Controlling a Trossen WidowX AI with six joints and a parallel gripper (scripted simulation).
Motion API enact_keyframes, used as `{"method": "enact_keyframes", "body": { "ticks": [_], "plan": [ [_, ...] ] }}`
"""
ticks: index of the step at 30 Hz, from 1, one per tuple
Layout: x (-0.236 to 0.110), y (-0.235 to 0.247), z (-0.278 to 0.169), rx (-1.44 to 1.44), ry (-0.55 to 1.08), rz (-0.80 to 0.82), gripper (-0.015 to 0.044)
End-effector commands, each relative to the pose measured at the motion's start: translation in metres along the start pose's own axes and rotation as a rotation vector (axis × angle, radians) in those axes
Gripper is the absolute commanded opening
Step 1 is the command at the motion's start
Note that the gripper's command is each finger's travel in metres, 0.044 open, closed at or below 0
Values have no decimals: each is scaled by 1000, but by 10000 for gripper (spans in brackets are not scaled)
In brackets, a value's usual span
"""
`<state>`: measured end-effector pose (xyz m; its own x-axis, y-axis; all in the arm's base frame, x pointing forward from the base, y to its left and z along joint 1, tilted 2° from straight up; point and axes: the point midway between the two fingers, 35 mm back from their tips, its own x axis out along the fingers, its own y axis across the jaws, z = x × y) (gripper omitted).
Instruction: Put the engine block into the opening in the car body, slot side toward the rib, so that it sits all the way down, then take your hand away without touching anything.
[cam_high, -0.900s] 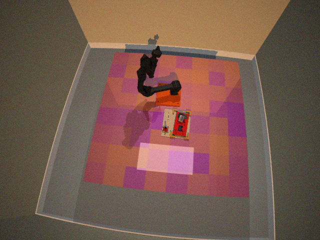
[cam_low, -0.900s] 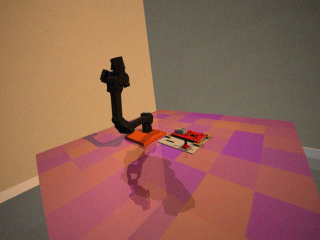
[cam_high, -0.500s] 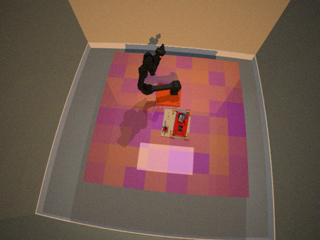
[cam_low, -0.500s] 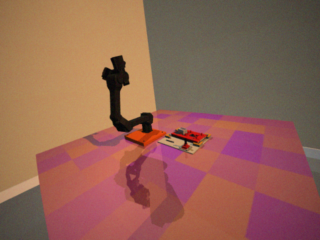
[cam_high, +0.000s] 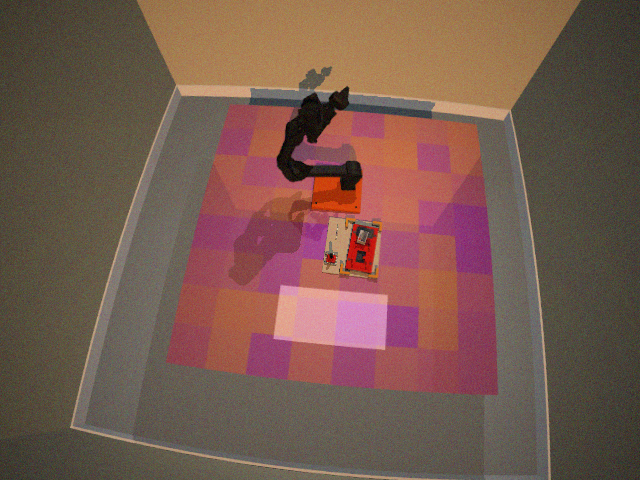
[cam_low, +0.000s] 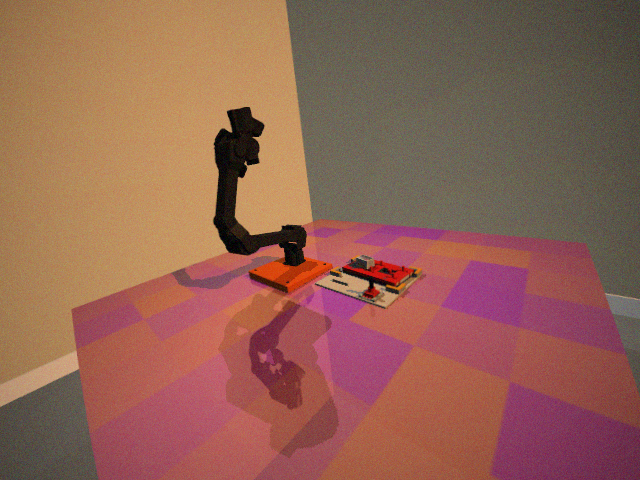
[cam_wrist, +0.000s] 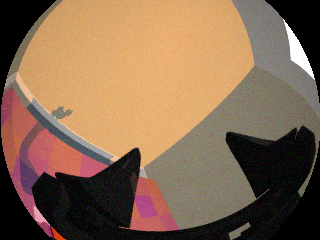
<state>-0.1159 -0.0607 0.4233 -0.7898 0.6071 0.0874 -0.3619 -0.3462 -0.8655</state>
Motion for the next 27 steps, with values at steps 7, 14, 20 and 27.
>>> {"method": "enact_keyframes", "body": {
  "ticks": [7,14,20,27],
  "plan": [
    [32,-25,-49,2,236,-36,440],
    [50,-46,-101,-40,454,-32,440],
    [54,-63,-153,-68,656,-5,440],
    [43,-78,-214,-81,884,59,440]
  ]
}}
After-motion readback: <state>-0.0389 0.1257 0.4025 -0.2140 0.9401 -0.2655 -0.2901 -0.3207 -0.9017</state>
